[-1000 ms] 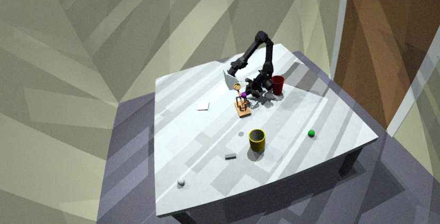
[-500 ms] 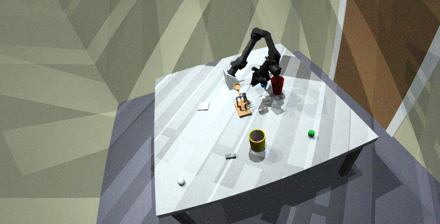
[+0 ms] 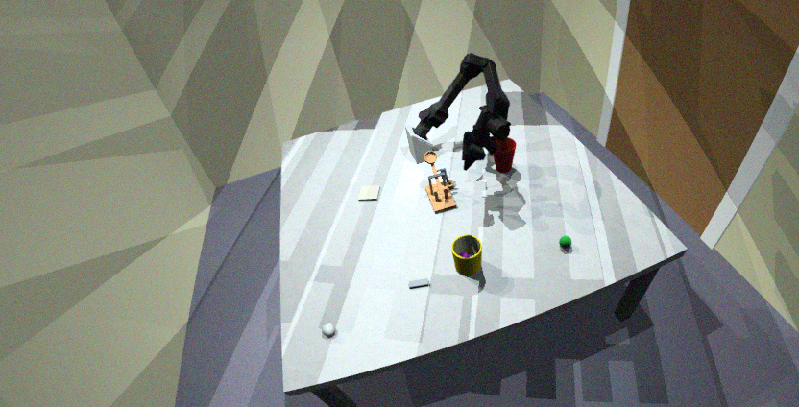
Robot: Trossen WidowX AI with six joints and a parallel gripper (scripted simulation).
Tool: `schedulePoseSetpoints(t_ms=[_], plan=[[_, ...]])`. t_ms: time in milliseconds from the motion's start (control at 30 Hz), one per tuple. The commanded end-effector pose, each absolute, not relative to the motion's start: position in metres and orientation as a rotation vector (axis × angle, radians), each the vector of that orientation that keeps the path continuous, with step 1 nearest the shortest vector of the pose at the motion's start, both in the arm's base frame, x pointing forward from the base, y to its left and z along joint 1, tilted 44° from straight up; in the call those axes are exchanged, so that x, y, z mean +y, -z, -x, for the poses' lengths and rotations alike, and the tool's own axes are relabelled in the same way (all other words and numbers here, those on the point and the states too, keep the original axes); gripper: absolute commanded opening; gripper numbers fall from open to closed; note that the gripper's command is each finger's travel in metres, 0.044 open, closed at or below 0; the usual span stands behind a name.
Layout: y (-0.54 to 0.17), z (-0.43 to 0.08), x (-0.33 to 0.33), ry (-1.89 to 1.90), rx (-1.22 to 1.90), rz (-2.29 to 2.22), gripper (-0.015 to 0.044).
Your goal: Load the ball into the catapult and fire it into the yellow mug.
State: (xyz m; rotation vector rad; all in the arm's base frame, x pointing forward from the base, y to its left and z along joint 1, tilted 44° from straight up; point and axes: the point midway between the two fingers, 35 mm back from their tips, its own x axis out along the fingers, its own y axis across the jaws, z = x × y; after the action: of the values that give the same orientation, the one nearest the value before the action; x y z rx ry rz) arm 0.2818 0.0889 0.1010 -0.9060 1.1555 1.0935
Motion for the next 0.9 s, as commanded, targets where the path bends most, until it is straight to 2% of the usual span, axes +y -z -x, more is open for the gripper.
schedulePoseSetpoints(t_ms=[0, 867], plan=[[-0.105, -0.303, 0.087, -1.031, 1.147, 0.804, 0.044], [-0.11, -0.459, 0.018, -0.612, 1.057, -0.016, 0.044]])
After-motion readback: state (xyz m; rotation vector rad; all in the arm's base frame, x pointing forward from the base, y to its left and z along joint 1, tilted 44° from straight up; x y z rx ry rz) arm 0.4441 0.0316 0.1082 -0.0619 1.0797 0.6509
